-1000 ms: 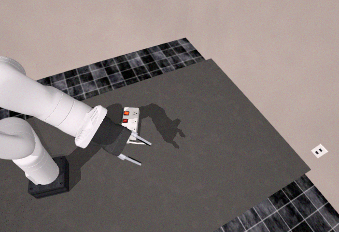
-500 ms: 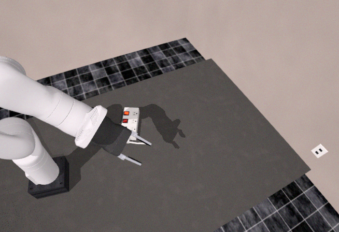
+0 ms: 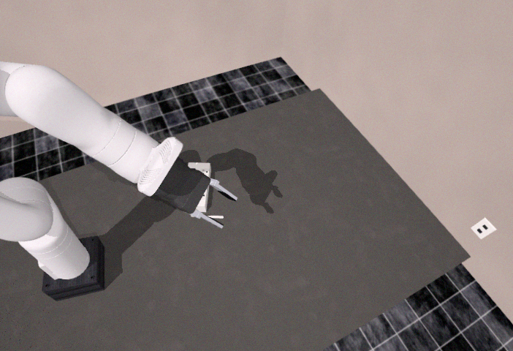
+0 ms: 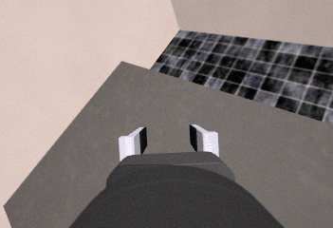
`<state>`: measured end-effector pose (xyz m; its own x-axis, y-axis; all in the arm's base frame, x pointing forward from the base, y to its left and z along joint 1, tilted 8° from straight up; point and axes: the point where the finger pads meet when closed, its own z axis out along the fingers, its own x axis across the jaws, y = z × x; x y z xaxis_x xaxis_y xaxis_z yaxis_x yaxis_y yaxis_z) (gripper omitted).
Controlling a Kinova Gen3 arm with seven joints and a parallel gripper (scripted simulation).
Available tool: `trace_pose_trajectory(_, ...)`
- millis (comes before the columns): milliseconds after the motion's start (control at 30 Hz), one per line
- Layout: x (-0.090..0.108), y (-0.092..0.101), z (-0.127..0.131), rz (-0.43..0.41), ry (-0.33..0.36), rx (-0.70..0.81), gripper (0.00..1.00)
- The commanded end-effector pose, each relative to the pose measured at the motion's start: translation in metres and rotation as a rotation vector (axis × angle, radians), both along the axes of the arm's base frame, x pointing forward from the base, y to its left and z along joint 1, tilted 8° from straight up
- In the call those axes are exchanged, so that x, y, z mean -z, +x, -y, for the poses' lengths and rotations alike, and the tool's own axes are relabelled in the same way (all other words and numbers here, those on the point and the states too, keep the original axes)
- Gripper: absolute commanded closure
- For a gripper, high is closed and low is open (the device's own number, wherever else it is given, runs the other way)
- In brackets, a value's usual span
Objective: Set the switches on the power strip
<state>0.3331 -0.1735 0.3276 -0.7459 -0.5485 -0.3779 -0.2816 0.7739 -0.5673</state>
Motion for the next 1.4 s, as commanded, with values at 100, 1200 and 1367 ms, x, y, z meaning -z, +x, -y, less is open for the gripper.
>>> trace_pose_trajectory(100, 0.029, 0.031, -0.029, -0.087, 0.0, -0.02, 0.0)
trace_pose_trajectory(1200, 0.21, 0.072, -0.235, -0.42, 0.187, -0.081, 0.0)
trace_pose_trajectory(1367, 0.22, 0.069, -0.246, -0.439, 0.2, -0.081, 0.0)
